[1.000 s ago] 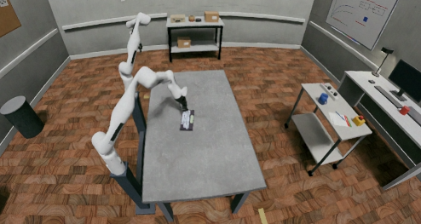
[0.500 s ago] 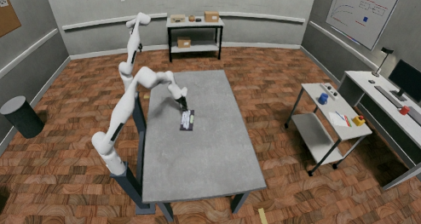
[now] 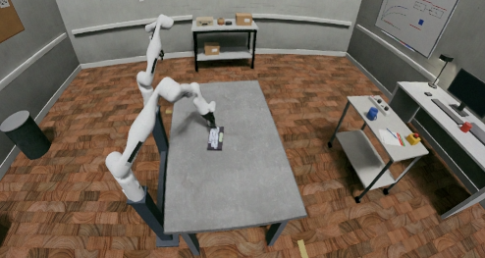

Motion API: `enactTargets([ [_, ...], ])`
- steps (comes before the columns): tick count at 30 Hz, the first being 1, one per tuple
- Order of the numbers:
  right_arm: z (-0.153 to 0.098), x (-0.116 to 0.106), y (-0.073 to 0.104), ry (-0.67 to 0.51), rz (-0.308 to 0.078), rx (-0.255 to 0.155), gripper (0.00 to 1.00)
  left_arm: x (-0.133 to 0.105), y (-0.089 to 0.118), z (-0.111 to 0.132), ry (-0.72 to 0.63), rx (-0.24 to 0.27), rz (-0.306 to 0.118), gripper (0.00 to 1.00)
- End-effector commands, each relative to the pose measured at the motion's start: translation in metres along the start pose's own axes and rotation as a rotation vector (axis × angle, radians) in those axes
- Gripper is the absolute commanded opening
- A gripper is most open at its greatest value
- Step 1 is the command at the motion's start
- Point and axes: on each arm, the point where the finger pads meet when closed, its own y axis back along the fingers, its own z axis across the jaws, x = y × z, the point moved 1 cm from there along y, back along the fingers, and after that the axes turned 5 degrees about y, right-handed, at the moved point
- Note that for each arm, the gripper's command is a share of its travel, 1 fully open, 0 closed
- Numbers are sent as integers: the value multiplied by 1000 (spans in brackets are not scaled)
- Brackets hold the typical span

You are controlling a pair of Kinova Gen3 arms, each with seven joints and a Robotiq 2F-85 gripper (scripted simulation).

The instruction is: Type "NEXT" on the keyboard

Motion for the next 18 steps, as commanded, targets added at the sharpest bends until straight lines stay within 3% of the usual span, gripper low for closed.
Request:
enactTargets([
  [1,-2,2,-1,-4,7,6,99,0,0,0,16,4,2,1000],
  [18,-2,0,-3,-4,6,6,99,0,0,0,16,4,2,1000],
])
